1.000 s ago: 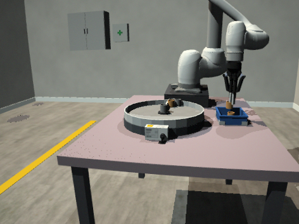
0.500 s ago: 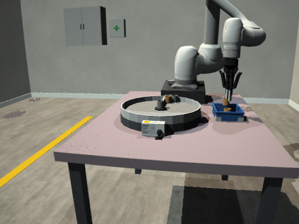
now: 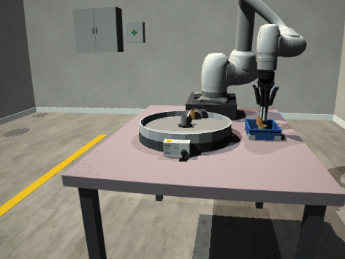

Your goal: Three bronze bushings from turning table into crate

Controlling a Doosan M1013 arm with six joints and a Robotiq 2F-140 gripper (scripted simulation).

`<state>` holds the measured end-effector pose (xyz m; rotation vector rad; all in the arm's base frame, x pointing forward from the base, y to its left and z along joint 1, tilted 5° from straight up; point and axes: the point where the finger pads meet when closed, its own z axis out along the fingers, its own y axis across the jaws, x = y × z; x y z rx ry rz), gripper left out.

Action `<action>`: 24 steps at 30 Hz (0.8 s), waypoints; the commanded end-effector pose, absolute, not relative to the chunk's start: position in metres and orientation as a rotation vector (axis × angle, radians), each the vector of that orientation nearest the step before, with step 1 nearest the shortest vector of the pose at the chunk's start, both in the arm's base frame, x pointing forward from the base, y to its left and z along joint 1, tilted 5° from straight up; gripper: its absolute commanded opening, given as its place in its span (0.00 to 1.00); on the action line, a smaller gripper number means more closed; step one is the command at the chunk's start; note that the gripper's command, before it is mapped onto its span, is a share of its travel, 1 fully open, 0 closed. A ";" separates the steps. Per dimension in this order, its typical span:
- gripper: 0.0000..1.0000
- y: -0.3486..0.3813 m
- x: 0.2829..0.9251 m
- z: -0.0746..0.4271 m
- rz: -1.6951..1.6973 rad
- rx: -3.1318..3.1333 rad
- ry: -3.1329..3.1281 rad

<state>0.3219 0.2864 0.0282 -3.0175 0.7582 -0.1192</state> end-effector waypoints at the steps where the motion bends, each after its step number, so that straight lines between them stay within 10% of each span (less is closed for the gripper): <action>1: 0.00 0.287 0.322 0.021 -0.119 -3.017 0.758; 24: 0.00 0.287 0.324 0.004 -0.119 -3.017 0.758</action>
